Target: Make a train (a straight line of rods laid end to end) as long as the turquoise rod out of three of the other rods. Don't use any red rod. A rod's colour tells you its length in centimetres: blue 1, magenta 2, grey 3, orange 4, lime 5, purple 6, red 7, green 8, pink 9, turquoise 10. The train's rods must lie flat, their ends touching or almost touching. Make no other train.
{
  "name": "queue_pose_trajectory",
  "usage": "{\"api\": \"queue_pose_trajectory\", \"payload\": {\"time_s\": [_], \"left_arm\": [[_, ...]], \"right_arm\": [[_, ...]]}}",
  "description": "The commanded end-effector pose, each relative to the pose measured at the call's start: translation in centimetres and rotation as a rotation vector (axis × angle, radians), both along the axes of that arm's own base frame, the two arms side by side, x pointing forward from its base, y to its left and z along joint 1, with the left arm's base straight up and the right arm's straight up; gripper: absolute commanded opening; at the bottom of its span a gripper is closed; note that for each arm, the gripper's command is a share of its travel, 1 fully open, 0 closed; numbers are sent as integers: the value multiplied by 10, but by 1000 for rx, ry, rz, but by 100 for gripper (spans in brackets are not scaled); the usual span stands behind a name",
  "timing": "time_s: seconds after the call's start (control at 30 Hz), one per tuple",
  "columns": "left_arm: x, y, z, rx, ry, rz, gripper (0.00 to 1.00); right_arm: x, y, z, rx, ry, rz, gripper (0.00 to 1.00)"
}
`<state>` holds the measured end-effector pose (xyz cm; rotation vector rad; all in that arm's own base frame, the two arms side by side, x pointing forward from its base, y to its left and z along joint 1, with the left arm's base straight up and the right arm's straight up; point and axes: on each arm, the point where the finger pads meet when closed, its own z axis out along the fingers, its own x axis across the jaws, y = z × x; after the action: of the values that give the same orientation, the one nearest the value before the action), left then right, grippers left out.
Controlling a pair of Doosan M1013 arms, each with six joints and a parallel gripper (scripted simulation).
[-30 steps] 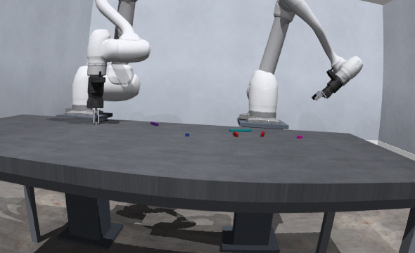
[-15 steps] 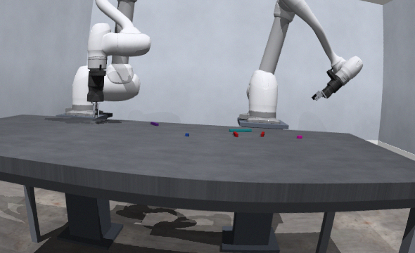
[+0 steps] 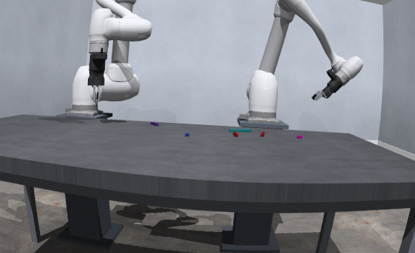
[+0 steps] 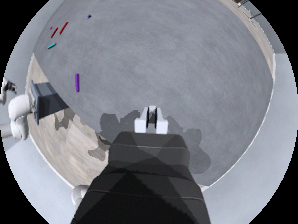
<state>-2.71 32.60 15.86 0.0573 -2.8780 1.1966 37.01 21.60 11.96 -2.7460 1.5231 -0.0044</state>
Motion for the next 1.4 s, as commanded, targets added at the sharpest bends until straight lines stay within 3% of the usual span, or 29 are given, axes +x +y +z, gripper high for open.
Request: {"api": "queue_pose_trajectory", "payload": {"time_s": [0.0,0.3,0.77,0.83,0.87,1.37], "left_arm": [[-2,-3,0,3,1,2,100],[-2,-3,0,3,1,2,100],[-2,-3,0,3,1,2,100],[-2,-3,0,3,1,2,100],[-2,-3,0,3,1,2,100],[-2,-3,0,3,1,2,100]], "right_arm": [[-1,-1,1,1,6,1,24],[8,9,4,1,6,-21,24],[111,137,27,-3,3,-295,24],[111,137,27,-3,3,-295,24],[125,162,29,-3,2,-343,24],[177,304,21,-2,1,-597,24]]}}
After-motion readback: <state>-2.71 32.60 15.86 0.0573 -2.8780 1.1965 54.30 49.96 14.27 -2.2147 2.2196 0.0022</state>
